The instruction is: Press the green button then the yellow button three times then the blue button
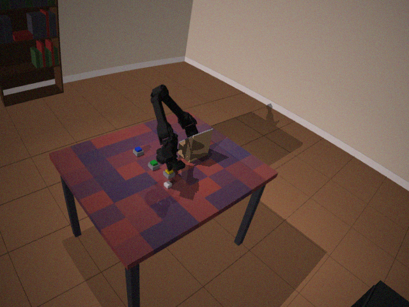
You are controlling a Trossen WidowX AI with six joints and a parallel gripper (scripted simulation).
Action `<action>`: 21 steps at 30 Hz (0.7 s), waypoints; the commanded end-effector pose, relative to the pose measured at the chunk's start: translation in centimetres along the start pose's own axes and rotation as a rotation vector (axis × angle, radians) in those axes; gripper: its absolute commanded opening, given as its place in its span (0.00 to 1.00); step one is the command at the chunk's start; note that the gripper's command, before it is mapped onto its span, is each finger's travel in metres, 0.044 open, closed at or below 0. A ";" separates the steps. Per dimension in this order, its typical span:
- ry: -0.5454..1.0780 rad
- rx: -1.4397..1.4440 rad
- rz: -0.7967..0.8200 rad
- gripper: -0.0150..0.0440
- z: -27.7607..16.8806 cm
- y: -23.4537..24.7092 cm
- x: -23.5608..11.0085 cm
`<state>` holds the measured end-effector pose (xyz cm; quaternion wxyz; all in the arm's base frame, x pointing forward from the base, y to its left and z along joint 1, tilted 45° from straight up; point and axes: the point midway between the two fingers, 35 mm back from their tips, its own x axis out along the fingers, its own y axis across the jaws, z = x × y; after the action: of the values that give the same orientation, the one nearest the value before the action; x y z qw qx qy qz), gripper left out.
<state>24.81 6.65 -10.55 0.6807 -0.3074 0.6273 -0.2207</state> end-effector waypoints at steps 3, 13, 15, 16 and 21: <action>0.008 -0.012 -0.013 0.29 -0.3 -0.2 1.1; 0.008 -0.012 -0.013 0.29 -0.3 -0.2 1.1; 0.008 -0.012 -0.013 0.29 -0.3 -0.2 1.1; 0.008 -0.012 -0.013 0.29 -0.3 -0.2 1.1; 0.008 -0.012 -0.013 0.29 -0.3 -0.2 1.1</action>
<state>24.75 5.95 -11.17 0.6788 -0.3093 0.6279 -0.2220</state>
